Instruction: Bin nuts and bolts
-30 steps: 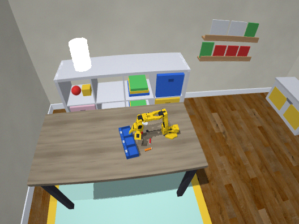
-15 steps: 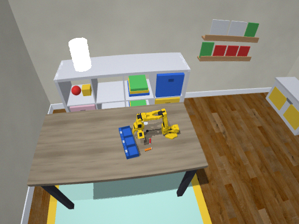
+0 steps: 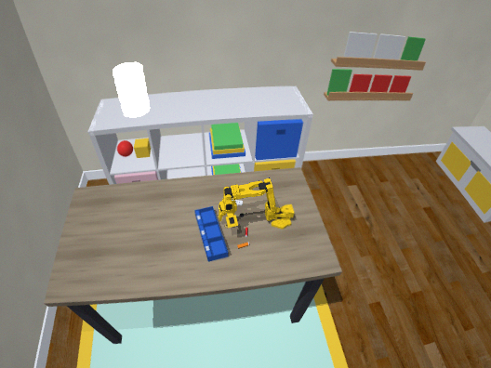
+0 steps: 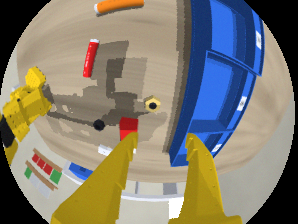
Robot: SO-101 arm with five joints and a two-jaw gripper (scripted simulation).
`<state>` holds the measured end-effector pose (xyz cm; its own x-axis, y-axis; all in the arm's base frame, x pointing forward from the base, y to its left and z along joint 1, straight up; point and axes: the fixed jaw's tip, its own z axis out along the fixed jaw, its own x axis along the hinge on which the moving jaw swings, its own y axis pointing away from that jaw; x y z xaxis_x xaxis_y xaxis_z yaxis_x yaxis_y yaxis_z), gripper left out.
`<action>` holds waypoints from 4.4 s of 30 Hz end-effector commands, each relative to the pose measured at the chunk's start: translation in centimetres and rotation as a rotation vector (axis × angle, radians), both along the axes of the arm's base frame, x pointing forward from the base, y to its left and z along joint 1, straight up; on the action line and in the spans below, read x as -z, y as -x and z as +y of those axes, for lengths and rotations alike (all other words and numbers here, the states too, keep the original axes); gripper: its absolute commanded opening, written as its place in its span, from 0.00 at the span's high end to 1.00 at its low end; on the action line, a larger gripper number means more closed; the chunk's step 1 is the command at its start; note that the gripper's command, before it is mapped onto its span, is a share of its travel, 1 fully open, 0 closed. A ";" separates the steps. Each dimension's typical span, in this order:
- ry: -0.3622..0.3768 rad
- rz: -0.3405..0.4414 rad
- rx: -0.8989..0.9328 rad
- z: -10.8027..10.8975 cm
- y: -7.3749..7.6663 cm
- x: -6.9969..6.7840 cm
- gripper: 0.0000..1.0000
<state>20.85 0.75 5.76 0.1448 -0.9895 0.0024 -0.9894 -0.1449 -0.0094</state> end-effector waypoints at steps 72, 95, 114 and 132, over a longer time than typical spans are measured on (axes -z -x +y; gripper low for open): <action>-0.002 -0.020 -0.009 -0.2 -0.4 4.7 0.77; -0.002 -0.020 -0.009 -0.2 -0.4 4.7 0.81; -0.002 -0.020 -0.009 -0.2 -0.4 4.7 0.95; -0.002 -0.020 -0.009 -0.2 -0.4 4.7 1.00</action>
